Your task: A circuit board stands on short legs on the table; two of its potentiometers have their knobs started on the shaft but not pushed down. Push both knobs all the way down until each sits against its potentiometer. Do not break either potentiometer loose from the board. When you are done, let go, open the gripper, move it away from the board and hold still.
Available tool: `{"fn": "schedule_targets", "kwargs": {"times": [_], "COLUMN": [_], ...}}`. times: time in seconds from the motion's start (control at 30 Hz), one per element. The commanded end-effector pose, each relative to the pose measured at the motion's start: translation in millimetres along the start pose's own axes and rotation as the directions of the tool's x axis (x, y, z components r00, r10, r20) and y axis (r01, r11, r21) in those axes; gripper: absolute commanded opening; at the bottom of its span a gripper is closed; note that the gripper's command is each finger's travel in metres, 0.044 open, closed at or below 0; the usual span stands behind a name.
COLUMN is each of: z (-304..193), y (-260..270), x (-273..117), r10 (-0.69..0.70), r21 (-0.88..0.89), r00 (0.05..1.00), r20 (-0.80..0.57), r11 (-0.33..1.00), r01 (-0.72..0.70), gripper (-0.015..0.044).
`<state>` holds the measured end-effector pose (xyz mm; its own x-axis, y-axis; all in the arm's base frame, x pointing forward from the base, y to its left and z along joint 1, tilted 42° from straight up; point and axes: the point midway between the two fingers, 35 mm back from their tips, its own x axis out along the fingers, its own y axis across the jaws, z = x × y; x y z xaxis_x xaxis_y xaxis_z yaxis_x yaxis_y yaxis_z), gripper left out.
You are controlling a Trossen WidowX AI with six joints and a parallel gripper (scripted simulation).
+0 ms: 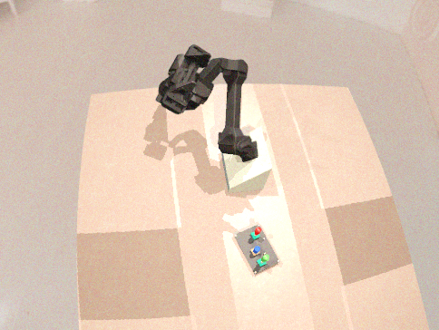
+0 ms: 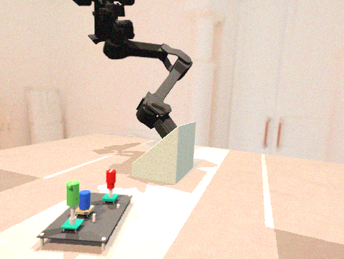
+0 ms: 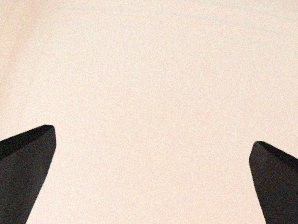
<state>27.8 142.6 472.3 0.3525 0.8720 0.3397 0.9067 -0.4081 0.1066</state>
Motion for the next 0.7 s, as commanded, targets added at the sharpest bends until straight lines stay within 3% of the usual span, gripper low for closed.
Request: {"fn": "schedule_targets", "kwargs": {"times": [0.0,0.47,0.67], "z": [-0.4,-23.1,-27.8], "y": [0.6,51.6,78.5], "x": [0.0,1.1,2.1], "r10": [0.000,0.049,0.097], "r21": [0.005,0.419,0.588], "r00": [1.000,0.990,0.980], "r20": [-0.002,-0.132,-0.174], "r11": [1.000,0.908,0.808], "r01": [0.000,0.012,0.025], "gripper": [0.0374,0.0006,0.0000]}}
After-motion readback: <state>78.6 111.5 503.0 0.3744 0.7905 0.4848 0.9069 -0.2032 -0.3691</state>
